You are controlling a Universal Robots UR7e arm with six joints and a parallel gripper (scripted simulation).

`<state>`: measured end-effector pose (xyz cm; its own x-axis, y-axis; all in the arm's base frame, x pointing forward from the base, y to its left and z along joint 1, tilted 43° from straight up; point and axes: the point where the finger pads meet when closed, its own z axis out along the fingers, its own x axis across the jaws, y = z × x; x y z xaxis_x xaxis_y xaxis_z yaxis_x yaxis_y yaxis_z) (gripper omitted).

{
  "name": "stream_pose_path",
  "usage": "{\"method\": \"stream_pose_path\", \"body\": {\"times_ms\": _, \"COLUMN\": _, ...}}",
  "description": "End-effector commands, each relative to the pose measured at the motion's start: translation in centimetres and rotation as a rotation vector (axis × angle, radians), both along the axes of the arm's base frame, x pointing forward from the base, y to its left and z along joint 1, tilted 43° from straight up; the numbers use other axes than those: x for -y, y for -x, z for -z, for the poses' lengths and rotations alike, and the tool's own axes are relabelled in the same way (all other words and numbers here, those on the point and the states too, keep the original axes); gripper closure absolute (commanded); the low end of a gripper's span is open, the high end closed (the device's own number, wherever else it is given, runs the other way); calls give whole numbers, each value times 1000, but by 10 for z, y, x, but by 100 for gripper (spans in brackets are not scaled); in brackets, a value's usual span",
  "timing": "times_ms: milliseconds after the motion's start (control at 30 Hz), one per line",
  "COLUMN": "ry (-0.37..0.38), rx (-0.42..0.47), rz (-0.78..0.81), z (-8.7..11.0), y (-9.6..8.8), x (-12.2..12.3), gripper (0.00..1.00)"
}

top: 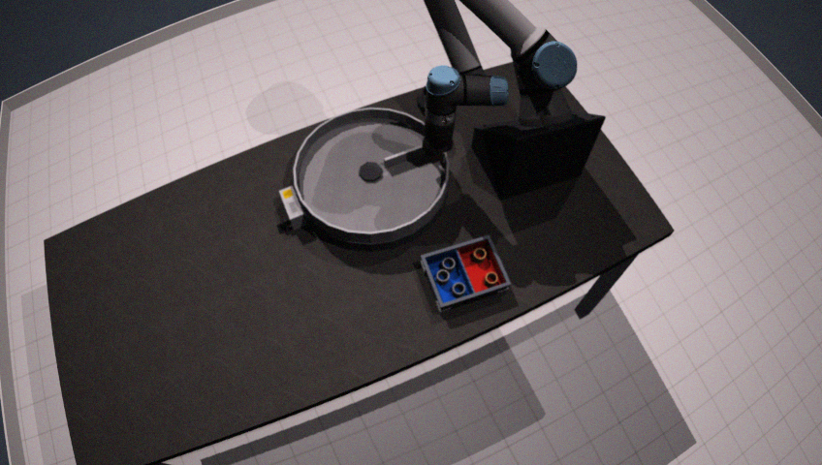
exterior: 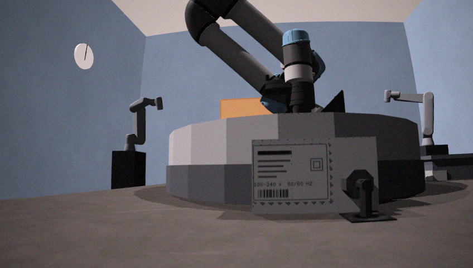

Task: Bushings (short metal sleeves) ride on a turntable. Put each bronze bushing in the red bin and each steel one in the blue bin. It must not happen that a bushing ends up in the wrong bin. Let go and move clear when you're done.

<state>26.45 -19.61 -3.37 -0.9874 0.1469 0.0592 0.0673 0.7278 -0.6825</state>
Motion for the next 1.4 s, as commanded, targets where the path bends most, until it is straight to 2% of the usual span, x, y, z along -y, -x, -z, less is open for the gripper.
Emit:
{"method": "stream_pose_path", "body": {"times_ms": 0, "ry": 0, "rx": 0, "rz": 0, "z": 0, "y": 0, "x": 0, "gripper": 100}}
{"method": "stream_pose_path", "body": {"times_ms": 1367, "ry": 1, "rx": 0, "rz": 0, "z": -5, "y": -1, "x": -4, "gripper": 100}}
